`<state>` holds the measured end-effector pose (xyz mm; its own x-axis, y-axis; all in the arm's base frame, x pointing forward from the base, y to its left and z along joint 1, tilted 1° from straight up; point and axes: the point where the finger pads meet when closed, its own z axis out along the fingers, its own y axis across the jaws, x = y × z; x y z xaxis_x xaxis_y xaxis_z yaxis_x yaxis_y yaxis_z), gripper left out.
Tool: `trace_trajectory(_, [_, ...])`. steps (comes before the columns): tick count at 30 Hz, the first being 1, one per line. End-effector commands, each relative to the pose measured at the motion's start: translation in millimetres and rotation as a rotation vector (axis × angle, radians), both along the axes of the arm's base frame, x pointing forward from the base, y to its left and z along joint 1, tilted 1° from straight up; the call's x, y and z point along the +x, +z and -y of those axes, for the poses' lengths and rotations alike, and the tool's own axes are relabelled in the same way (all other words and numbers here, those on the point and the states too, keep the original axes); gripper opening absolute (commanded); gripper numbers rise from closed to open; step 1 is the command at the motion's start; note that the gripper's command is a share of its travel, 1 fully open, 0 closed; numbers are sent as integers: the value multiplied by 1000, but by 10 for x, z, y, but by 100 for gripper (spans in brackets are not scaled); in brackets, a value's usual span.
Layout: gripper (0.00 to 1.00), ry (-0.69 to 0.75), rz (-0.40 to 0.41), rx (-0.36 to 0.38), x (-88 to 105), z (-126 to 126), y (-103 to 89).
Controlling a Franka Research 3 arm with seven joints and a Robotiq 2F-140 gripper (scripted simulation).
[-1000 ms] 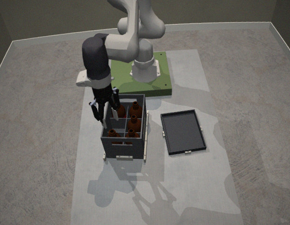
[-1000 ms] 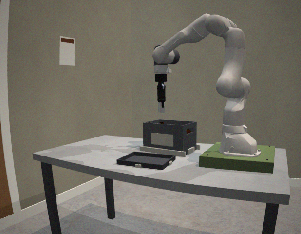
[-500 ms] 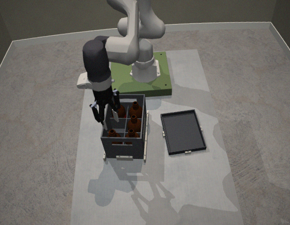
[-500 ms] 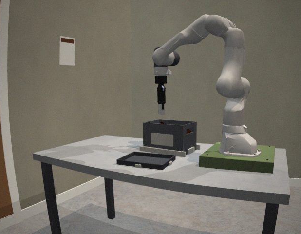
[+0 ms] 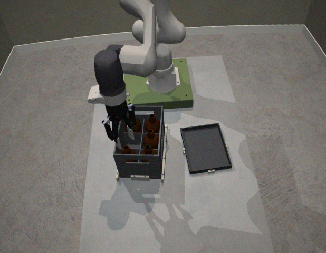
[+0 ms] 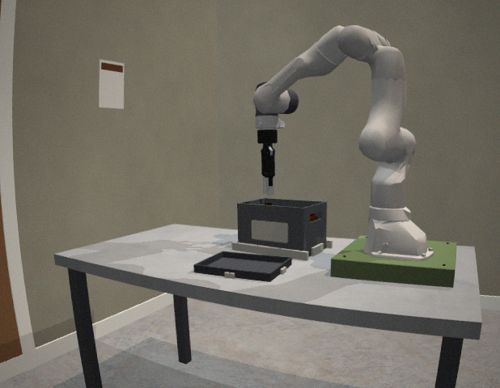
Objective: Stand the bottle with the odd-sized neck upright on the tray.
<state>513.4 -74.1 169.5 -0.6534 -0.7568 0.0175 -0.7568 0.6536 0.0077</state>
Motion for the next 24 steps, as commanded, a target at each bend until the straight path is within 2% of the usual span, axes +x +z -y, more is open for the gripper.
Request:
trace_trajectory(1, [44,4,7,-3,17,28,-44])
trace_trajectory(24, [44,4,7,-3,18,29,-135])
